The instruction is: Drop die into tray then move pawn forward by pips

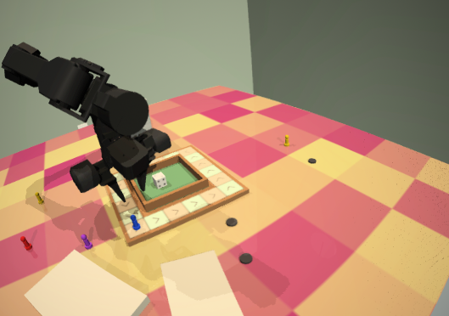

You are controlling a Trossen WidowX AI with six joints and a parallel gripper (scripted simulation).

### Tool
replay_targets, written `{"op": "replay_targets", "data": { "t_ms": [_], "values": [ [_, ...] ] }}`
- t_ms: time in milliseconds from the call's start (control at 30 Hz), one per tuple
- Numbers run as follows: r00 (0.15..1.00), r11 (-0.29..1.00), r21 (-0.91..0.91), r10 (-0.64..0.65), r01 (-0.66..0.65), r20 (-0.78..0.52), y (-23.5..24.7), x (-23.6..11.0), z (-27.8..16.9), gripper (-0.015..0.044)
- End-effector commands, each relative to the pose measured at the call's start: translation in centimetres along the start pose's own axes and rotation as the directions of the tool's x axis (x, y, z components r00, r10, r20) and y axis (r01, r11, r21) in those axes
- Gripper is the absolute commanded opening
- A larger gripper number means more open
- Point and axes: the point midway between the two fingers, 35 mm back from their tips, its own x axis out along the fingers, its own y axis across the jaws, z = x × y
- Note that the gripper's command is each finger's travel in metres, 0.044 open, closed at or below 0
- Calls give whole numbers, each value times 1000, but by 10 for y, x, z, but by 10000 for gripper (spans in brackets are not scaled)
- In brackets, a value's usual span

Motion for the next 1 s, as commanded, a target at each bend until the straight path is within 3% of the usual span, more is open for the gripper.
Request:
{"op": "replay_targets", "data": {
  "t_ms": [0, 967],
  "values": [
    [1000, 982, 189, -21, 21, -2, -19, 3, 6, 200],
    [1000, 982, 189, -22, 22, -2, -20, 44, 6, 200]
  ]
}}
